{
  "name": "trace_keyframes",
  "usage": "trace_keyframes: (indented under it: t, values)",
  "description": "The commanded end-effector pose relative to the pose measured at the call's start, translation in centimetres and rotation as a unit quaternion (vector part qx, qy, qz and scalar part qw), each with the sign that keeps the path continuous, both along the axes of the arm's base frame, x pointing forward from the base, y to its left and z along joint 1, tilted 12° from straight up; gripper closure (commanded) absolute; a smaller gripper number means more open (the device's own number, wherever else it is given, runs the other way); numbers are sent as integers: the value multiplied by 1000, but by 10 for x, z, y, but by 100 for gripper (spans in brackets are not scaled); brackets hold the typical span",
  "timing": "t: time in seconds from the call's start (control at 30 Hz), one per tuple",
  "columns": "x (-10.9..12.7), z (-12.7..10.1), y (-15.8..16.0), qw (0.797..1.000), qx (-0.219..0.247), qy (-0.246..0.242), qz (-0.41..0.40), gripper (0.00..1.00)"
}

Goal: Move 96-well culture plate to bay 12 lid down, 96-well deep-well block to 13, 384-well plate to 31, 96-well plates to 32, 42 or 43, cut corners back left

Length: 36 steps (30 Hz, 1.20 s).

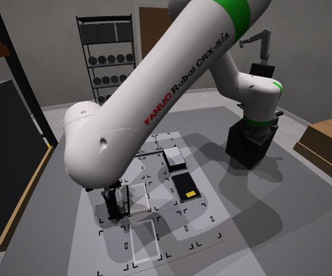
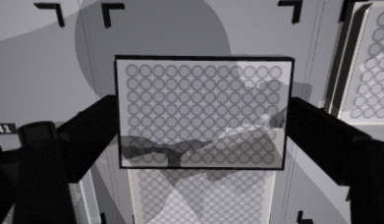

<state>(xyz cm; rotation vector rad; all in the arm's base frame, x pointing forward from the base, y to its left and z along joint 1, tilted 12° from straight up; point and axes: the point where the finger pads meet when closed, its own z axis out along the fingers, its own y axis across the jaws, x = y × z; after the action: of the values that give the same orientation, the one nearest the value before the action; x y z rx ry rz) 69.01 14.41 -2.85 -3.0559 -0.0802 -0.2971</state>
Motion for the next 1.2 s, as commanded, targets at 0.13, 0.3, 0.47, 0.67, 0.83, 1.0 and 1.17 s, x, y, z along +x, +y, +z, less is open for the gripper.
trace_keyframes:
  t: [0.13, 0.3, 0.47, 0.67, 0.83, 1.0, 1.17]
  values:
    - [1, 1, 0, 1000, 0, -1, 0, 11]
    - [1, 1, 0, 1000, 0, -1, 0, 11]
    - [1, 1, 0, 1000, 0, -1, 0, 12]
    - [1, 1, 0, 1000, 0, -1, 0, 12]
    - [1, 1, 0, 1000, 0, -1, 0, 12]
    - [1, 1, 0, 1000, 0, -1, 0, 13]
    - [1, 1, 0, 1000, 0, -1, 0, 13]
